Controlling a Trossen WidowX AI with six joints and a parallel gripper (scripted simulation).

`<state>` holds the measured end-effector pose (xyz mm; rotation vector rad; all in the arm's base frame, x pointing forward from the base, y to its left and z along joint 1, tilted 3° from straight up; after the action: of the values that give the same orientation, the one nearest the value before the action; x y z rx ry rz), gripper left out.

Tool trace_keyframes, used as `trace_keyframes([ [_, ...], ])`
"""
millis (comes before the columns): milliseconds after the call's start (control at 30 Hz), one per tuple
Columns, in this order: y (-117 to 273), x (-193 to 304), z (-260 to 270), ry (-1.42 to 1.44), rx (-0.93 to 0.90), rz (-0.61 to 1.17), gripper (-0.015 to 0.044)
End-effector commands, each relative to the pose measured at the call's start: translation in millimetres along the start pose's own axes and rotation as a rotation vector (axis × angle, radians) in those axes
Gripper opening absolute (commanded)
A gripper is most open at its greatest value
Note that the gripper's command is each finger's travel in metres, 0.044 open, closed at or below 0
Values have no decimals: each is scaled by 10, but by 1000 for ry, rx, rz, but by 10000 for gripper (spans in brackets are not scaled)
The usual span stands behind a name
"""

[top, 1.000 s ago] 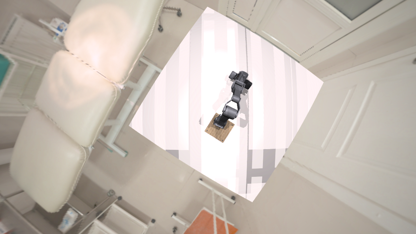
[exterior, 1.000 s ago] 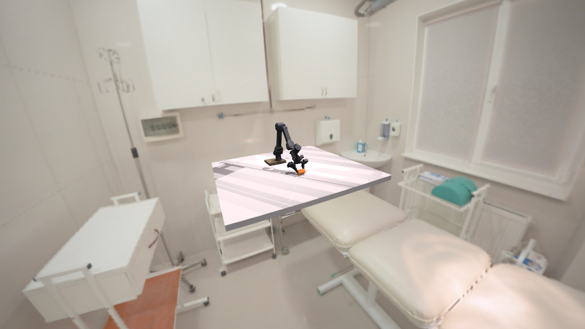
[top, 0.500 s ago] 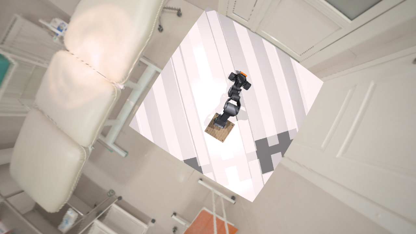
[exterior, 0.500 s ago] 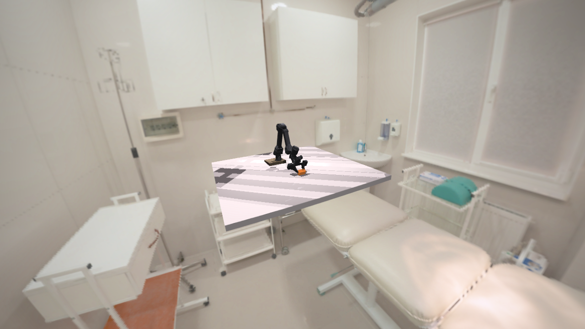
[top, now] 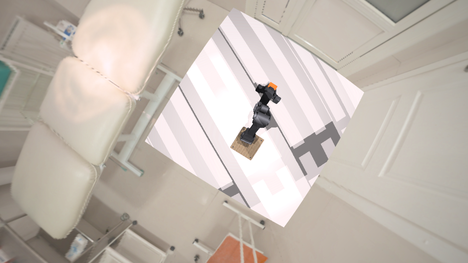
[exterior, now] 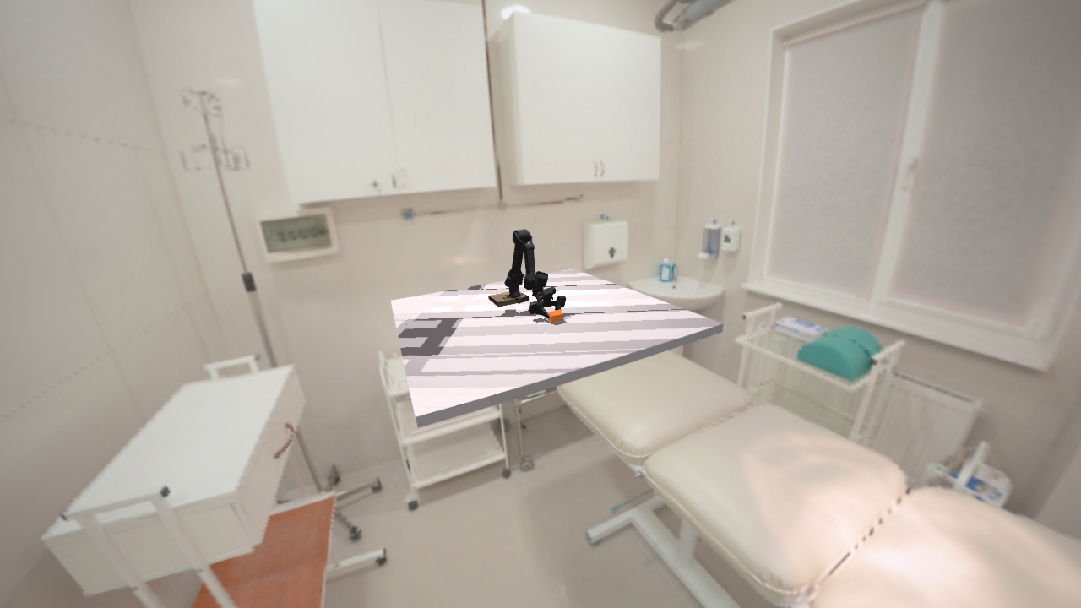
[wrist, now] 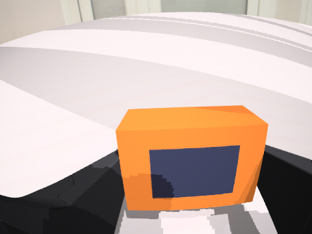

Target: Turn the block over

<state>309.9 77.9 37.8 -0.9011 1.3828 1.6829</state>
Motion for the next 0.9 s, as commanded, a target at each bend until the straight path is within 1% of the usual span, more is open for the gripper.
trace_keyframes([
  [0,18,11,-5,5,1,-16,0],
  [367,18,11,-5,5,1,-16,0],
  [867,18,11,-5,5,1,-16,394],
])
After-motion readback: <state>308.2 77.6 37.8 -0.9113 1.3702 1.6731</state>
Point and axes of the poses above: the point midway between the two fingers, 35 mm back from their tips, its own y axis back along the fingers, its own z axis across the jaws, x = y × z, the point moved 8 cm from there along y, back along the fingers, and after that the axes turned 10 degrees about -y, right-handed, at the moved point
